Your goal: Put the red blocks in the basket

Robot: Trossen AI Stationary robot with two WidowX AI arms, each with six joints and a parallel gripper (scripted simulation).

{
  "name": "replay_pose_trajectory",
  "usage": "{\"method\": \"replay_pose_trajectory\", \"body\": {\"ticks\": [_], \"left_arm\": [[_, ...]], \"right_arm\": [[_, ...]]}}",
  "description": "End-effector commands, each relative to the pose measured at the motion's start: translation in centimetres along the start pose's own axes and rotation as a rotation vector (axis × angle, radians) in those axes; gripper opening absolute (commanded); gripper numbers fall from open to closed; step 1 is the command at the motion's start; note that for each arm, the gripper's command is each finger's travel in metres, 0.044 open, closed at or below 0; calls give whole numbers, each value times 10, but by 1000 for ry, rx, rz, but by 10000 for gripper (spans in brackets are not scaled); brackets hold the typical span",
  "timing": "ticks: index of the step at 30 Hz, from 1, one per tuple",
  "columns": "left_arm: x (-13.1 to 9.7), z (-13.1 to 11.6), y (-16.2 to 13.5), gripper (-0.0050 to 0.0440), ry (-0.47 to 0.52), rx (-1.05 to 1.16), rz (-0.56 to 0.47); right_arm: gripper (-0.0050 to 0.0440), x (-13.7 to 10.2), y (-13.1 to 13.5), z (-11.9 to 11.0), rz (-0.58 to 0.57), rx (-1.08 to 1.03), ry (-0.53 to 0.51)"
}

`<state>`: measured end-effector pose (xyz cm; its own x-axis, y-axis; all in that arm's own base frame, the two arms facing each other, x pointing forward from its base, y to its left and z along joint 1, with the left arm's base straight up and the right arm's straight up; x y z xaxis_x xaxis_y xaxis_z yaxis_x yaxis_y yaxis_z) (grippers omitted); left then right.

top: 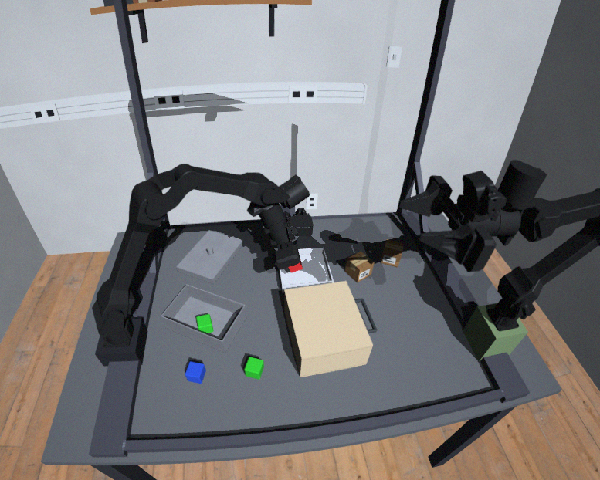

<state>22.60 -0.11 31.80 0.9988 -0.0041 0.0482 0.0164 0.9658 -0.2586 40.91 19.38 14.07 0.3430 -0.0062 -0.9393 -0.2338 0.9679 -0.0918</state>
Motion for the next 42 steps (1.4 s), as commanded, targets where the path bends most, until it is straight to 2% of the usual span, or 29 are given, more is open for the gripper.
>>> {"method": "replay_pose_trajectory", "body": {"ticks": [1, 3, 6, 13, 15, 16, 19, 31, 34, 36, 38, 42], "left_arm": [[-2, 6, -2, 400, -22, -2, -5], [-2, 6, -2, 400, -22, -2, -5], [-2, 6, -2, 400, -22, -2, -5], [-2, 6, -2, 400, -22, -2, -5], [-2, 6, -2, 400, -22, -2, -5], [-2, 6, -2, 400, -22, -2, -5], [-2, 6, -2, 400, -22, -2, -5], [-2, 6, -2, 400, -22, -2, -5], [-2, 6, -2, 400, -22, -2, -5], [-2, 6, -2, 400, -22, -2, -5], [-2, 6, -2, 400, -22, -2, -5], [-2, 6, -2, 400, -22, -2, -5]], "right_arm": [[-50, -4, 0, 2, 8, 0, -21], [-50, -10, -1, 4, 11, 3, -40], [-50, 0, 0, 1, 8, 1, -22], [-50, 4, 0, -1, 7, 1, -23], [-50, -7, 0, 5, 13, 7, -54], [-50, 10, 1, -4, 7, 2, -22], [-50, 6, 1, -1, 8, 3, -27], [-50, 25, 2, -8, 7, 2, -22], [-50, 11, 2, 1, 14, 8, -61], [-50, 11, 2, 1, 14, 8, -61], [-50, 26, 2, -9, 6, 1, -19], [-50, 29, 3, -10, 6, 1, -17]]}}
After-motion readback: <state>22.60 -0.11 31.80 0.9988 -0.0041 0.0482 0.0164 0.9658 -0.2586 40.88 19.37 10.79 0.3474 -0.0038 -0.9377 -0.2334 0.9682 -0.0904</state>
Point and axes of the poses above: on each arm, the point midway between the two fingers, 35 mm back from their tips, its own x axis out along the fingers, its own y axis across the jaws, z = x × y, the point moved 9 cm from there along -x, back along the fingers, and after that the axes turned 15 degrees about -x, right-handed, at the moved point
